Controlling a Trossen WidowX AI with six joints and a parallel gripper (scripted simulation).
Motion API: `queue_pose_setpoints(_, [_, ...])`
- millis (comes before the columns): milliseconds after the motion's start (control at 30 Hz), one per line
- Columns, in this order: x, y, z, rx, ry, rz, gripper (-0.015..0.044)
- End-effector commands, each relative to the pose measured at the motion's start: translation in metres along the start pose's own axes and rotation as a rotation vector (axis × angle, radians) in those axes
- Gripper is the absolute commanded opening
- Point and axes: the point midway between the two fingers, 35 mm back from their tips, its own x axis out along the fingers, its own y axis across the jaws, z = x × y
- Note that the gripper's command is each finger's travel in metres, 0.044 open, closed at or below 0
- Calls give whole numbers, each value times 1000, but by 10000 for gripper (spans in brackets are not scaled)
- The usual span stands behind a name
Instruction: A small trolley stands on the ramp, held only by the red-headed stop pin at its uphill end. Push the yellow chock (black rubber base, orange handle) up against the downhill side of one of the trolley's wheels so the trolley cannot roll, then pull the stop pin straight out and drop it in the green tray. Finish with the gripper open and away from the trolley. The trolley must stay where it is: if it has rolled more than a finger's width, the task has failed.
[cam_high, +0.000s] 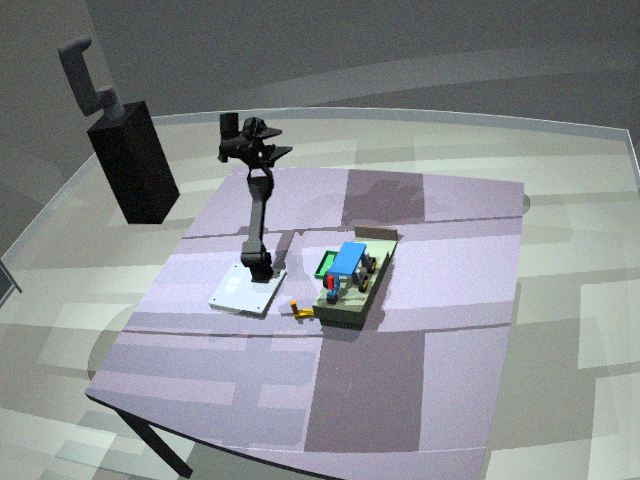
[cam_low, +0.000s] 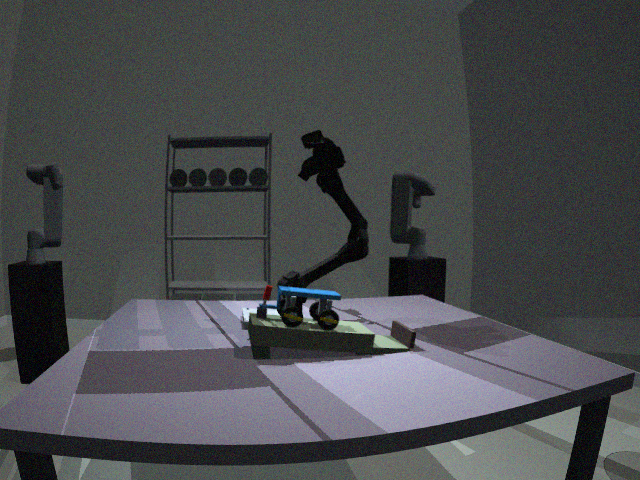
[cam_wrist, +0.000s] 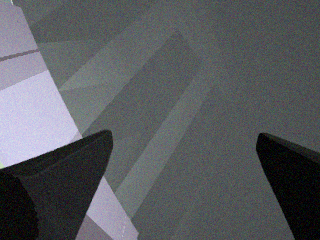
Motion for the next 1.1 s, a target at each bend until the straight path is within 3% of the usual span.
queue_pose_setpoints(0, [0,-1,-1,0,1,-2,374])
queue_pose_setpoints(233, [6,-21,-63,15,81,-63,190])
queue_pose_setpoints(600, [30,3,-201,17,373,65,190])
queue_pose_setpoints(867, [41,67,-270,-94,514,398,190])
queue_pose_setpoints(1067, [38,126,-303,-213,525,740,190])
